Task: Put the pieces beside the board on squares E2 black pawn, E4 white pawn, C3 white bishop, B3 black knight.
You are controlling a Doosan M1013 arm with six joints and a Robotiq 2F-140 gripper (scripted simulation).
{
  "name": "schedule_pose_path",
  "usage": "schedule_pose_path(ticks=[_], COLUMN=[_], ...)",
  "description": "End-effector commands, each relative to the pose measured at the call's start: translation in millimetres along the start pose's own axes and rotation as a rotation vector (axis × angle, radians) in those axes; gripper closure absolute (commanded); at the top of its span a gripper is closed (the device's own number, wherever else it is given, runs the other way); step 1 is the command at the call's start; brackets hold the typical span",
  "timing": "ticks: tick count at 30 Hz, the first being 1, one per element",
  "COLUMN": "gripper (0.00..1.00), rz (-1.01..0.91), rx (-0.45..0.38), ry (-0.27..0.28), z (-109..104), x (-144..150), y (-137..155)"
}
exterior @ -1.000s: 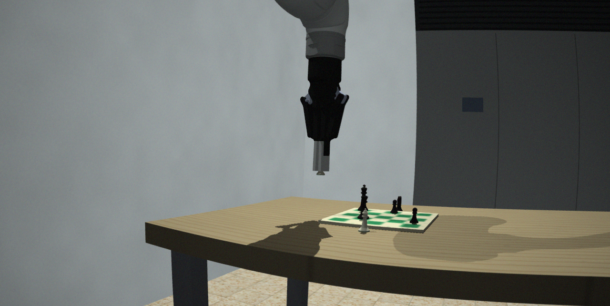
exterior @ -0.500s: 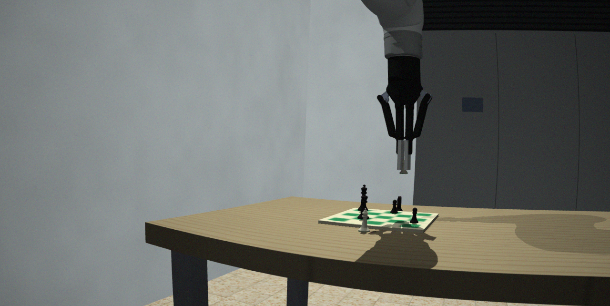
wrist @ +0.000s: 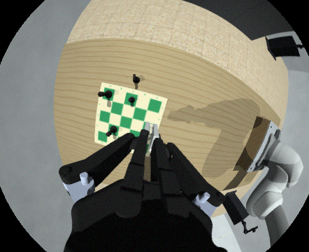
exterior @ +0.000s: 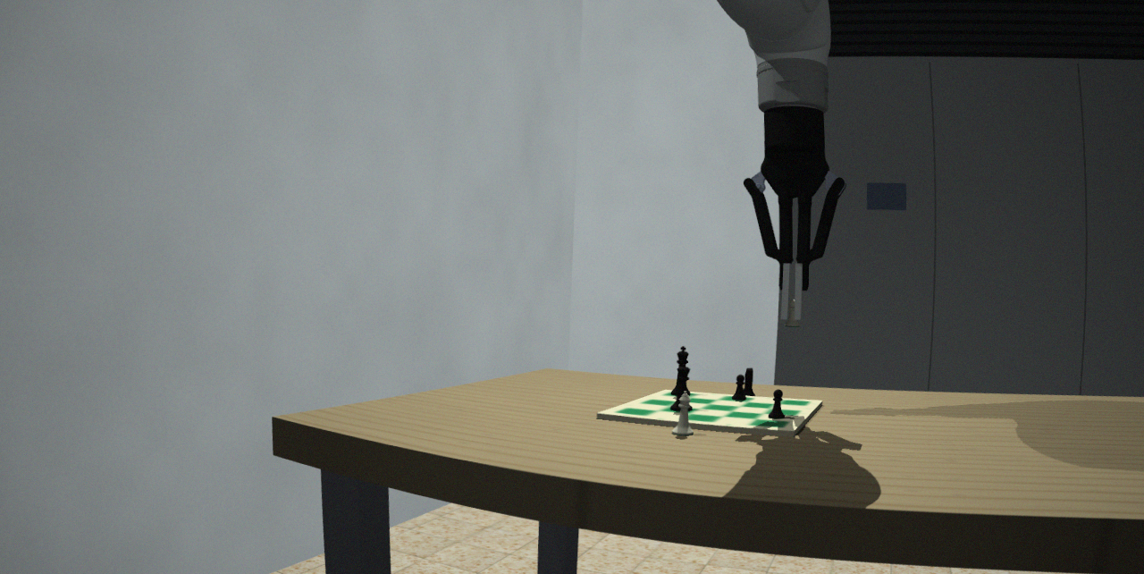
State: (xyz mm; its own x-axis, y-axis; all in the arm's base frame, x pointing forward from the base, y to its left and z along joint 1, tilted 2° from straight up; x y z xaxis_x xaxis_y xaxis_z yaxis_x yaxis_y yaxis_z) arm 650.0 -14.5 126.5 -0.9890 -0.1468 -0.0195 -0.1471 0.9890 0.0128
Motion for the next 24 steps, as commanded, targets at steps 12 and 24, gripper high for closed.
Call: schedule_pose_path(ticks=[12, 24], gripper=[1.0, 1.0], rz=[0.003, 0.003], rx=[-0.002, -0.002], ry=[-0.007, -0.007], z=[22.2, 77.1], x=[0.7, 0.4], y=[-2.9, -3.8])
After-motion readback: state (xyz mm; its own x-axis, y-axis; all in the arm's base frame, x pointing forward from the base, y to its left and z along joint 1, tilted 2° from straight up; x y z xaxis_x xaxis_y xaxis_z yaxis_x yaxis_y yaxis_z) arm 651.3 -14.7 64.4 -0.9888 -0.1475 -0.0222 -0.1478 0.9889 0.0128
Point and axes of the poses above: the point where the finger pads meet when closed, its own z axis out along the fingers, its own x axis across the jaws, y = z × x, the point moved 6 cm from there along -z, back along the fingers, and after that the axes turned 12 degrees about -z, right-handed, at the moved point
